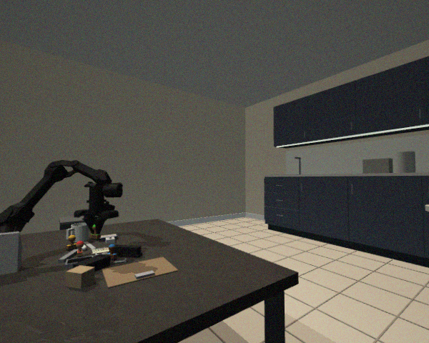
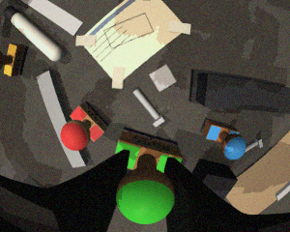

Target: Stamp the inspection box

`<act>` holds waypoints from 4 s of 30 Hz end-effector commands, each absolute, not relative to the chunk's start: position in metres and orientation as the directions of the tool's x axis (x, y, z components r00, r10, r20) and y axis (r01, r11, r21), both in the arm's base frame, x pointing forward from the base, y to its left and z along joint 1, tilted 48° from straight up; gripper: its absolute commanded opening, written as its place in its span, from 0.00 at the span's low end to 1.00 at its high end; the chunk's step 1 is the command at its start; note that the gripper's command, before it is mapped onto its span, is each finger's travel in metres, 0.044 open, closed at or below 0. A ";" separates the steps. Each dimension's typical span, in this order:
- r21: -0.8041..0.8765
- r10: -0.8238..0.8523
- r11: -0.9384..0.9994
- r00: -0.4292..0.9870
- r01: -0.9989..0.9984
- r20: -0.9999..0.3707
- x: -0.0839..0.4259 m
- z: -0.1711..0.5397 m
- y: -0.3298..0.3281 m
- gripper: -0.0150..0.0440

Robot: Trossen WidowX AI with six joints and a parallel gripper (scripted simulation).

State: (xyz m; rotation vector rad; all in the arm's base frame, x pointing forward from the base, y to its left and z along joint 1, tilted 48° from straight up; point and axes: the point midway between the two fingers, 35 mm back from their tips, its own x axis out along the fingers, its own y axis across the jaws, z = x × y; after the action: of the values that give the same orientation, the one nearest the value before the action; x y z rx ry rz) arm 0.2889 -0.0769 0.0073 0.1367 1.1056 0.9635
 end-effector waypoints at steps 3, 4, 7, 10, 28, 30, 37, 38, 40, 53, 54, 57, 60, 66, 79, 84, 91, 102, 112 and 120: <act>0.418 0.716 0.519 0.112 -0.746 -0.689 0.308 0.027 -0.062 0.25; 0.398 0.717 0.502 0.112 -0.768 -0.688 0.310 0.030 -0.060 0.25; 0.335 0.719 0.448 0.112 -0.829 -0.686 0.318 0.040 -0.051 0.25; 0.268 0.722 0.389 0.111 -0.881 -0.682 0.325 0.049 -0.042 0.25; 0.115 0.732 0.248 0.109 -0.962 -0.673 0.340 0.068 -0.018 0.25; 0.114 0.732 0.249 0.109 -0.962 -0.673 0.340 0.067 -0.017 0.25; 0.114 0.732 0.249 0.110 -0.962 -0.673 0.341 0.064 -0.014 0.25; 0.114 0.732 0.249 0.110 -0.962 -0.673 0.341 0.063 -0.014 0.25; 0.114 0.732 0.249 0.110 -0.962 -0.673 0.341 0.062 -0.013 0.25; 0.114 0.732 0.250 0.111 -0.962 -0.673 0.343 0.056 -0.006 0.25; 0.114 0.732 0.250 0.111 -0.962 -0.672 0.343 0.056 -0.006 0.25; 0.114 0.732 0.250 0.111 -0.961 -0.672 0.343 0.054 -0.005 0.25; 0.113 0.732 0.251 0.111 -0.961 -0.672 0.343 0.053 -0.003 0.25; 0.113 0.732 0.251 0.112 -0.961 -0.672 0.344 0.050 0.000 0.25; 0.113 0.733 0.251 0.113 -0.961 -0.671 0.345 0.045 0.006 0.25; 0.113 0.733 0.251 0.113 -0.961 -0.670 0.345 0.042 0.009 0.25; 0.113 0.734 0.252 0.113 -0.961 -0.670 0.345 0.039 0.012 0.25; 0.113 0.735 0.252 0.114 -0.961 -0.668 0.346 0.035 0.018 0.25; 0.113 0.736 0.252 0.114 -0.961 -0.667 0.346 0.031 0.023 0.25; 0.113 0.737 0.252 0.115 -0.961 -0.666 0.346 0.027 0.027 0.25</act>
State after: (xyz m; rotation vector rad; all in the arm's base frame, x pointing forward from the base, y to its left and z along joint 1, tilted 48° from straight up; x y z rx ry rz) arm 0.3474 0.0236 0.0295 -0.4018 0.6959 1.2890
